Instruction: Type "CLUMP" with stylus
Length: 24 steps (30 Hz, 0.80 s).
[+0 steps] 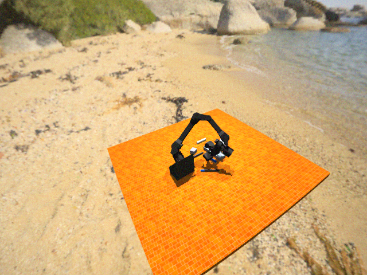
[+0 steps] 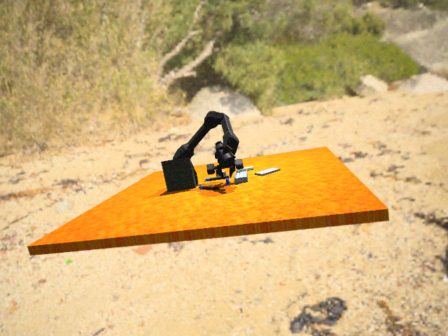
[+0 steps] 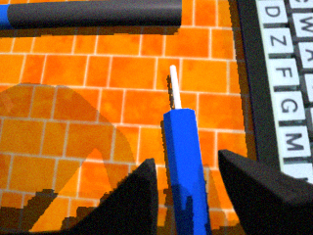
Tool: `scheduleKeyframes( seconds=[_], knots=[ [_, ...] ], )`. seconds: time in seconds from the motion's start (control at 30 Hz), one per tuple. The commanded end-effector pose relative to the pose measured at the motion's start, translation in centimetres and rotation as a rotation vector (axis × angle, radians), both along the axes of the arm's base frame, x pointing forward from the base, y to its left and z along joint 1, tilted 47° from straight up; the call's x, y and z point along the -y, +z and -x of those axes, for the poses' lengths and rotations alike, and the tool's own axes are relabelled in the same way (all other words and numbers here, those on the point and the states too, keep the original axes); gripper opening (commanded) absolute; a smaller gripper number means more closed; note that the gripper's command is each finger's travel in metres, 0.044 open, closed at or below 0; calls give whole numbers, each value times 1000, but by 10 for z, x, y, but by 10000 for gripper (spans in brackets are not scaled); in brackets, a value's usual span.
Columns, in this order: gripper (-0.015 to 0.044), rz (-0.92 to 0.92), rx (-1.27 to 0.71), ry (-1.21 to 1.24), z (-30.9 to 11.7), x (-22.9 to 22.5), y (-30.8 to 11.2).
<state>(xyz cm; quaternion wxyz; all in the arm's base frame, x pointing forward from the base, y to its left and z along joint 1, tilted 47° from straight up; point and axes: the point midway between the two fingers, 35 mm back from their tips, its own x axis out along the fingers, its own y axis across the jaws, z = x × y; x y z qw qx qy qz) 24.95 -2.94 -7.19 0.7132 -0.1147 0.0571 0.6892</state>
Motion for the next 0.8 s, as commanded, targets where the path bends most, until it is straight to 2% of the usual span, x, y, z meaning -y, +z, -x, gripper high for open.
scheduleKeyframes(
  seconds=[0.0, 0.5, 0.67, 0.77],
  knots=[
    [150, -2, -5, -2, 0, -3, -2],
    [150, -3, -5, -2, -1, -10, -9],
    [19, -1, -1, 1, -1, -9, -8],
    [0, -1, -1, 1, -1, -9, -8]
  ],
)
